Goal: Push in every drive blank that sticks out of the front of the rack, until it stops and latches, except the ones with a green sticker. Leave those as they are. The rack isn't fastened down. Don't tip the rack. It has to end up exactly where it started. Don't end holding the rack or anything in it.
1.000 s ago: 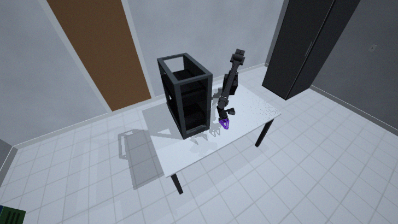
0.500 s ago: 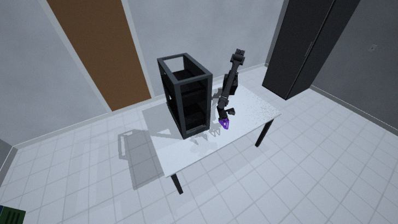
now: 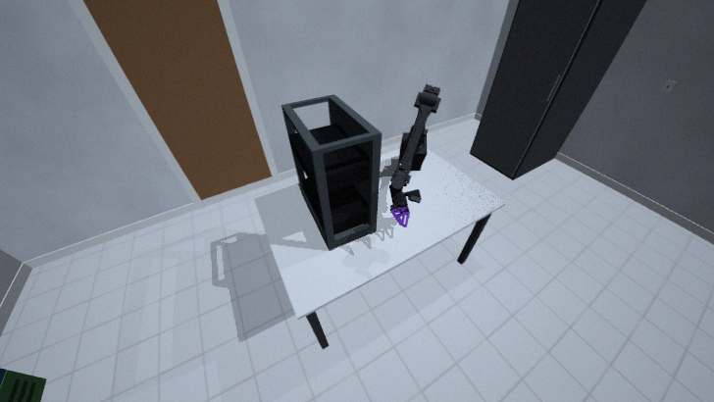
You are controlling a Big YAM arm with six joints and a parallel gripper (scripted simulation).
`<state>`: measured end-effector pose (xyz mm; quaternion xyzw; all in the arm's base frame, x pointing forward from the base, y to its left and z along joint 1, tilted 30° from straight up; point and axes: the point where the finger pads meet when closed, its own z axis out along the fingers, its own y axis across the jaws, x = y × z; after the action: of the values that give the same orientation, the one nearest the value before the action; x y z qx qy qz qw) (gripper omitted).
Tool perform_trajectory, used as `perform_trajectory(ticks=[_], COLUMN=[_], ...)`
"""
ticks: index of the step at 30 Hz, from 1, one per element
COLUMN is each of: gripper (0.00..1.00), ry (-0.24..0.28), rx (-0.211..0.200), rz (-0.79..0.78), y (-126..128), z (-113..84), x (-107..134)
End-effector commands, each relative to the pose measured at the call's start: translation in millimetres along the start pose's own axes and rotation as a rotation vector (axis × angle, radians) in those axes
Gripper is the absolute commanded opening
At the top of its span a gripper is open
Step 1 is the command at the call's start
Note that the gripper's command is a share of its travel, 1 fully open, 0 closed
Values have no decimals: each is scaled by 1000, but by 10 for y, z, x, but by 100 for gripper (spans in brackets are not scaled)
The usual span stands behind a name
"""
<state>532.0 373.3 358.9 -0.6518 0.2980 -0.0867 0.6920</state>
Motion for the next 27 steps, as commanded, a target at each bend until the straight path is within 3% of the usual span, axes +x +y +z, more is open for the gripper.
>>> perform_trajectory(ticks=[1, 9, 11, 12, 19, 26, 27], gripper=[100, 100, 100, 100, 100, 100, 100], ry=[23, 152, 152, 172, 339, 551, 551], rx=[70, 150, 150, 163, 267, 398, 398], rz=[-15, -16, -16, -16, -17, -20, -20], y=[-243, -102, -102, -80, 107, 338, 338], z=[-274, -846, -846, -937, -1684, -2630, -2630], x=[-33, 74, 74, 91, 224, 392, 392])
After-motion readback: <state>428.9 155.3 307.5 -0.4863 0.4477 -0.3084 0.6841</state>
